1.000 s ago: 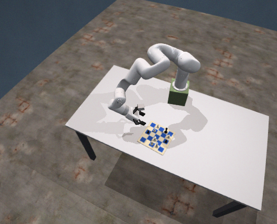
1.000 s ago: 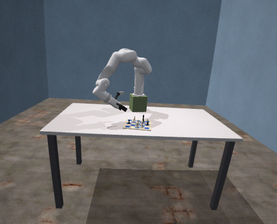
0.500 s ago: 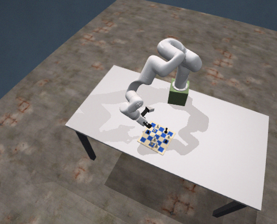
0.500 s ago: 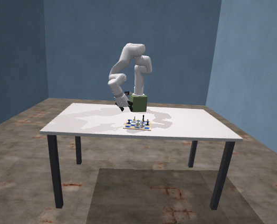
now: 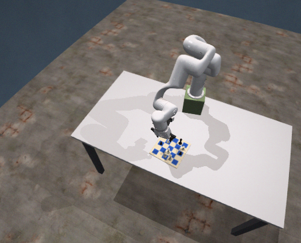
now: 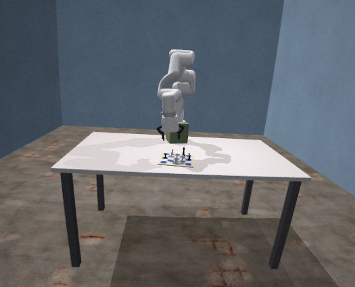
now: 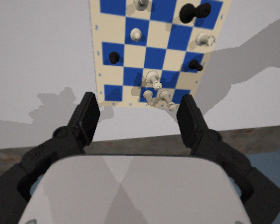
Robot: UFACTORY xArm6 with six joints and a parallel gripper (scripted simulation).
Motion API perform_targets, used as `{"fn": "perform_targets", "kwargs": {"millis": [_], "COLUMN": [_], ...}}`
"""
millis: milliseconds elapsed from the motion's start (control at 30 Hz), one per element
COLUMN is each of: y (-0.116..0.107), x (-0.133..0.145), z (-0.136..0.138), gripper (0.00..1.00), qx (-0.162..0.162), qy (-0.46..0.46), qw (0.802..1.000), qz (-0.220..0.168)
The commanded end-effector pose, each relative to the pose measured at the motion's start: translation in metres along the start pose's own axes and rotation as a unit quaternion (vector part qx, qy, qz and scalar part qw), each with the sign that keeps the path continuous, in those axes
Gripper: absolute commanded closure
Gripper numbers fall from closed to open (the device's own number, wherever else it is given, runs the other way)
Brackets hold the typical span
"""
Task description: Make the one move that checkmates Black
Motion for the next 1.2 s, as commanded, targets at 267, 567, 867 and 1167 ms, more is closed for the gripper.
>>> {"fn": "perform_targets", "kwargs": {"millis": [267, 567, 867, 1167], "y": [-0.023, -0.023, -0.022, 0.012], "x": [0.003, 0.003, 0.003, 0.009], "z": [0.049, 0.049, 0.049, 0.045], "gripper": [0.0, 0.0, 0.0, 0.0], "qx": [-0.061, -0.061, -0.061, -0.061], "qy": [-0.159, -0.159, -0.159, -0.159], "qw": [0.981, 0.981, 0.981, 0.981], "qz": [-0.096, -0.096, -0.096, -0.096]}}
Point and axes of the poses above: the point where the finger pads meet when closed, its own y axis out along the fingers, its own z axis across the jaws, x = y × z, the point moved 2 cm from there along -y, back along the fingers, and after that the axes turned 6 degrees about y, right-handed, at the moved point
